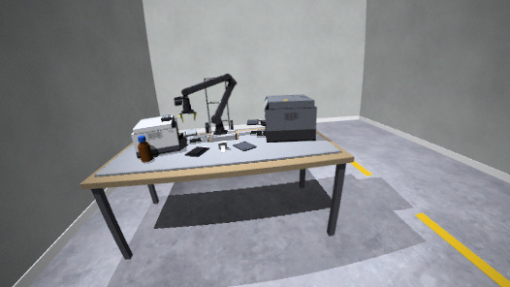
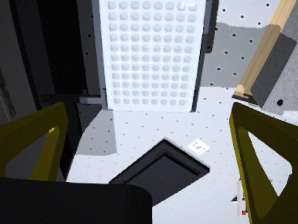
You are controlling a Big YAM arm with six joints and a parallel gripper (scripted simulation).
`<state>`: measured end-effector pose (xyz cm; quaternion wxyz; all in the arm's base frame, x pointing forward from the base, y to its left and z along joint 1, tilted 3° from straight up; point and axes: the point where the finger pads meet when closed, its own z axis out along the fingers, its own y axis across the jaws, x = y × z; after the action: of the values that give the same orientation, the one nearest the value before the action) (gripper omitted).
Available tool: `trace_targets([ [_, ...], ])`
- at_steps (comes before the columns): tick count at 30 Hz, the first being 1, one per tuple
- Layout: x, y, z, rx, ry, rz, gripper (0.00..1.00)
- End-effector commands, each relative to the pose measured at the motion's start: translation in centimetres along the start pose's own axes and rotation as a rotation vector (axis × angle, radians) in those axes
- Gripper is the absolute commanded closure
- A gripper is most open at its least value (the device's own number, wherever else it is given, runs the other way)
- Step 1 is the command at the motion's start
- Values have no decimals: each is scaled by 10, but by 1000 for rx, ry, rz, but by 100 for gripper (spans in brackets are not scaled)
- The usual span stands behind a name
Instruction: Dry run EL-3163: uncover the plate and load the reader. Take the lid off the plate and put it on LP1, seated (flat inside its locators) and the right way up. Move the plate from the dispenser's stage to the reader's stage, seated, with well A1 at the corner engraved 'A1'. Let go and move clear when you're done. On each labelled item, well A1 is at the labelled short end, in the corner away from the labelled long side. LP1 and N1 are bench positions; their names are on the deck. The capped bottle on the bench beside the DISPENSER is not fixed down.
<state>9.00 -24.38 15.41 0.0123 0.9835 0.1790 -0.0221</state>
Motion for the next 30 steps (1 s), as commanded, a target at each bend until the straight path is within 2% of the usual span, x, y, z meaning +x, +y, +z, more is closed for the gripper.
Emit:
trace_targets([
  [1,3,1,8,11,-1,4,0],
  [6,3,2,7,7,-1,-6,0],
  [9,3,1,11,10,-2,54,0],
  [18,3,0,14,14,-3,34,0],
  [27,-3,10,0,-23,-3,21,0],
  [30,-3,8,7,-13,-3,22,0],
])
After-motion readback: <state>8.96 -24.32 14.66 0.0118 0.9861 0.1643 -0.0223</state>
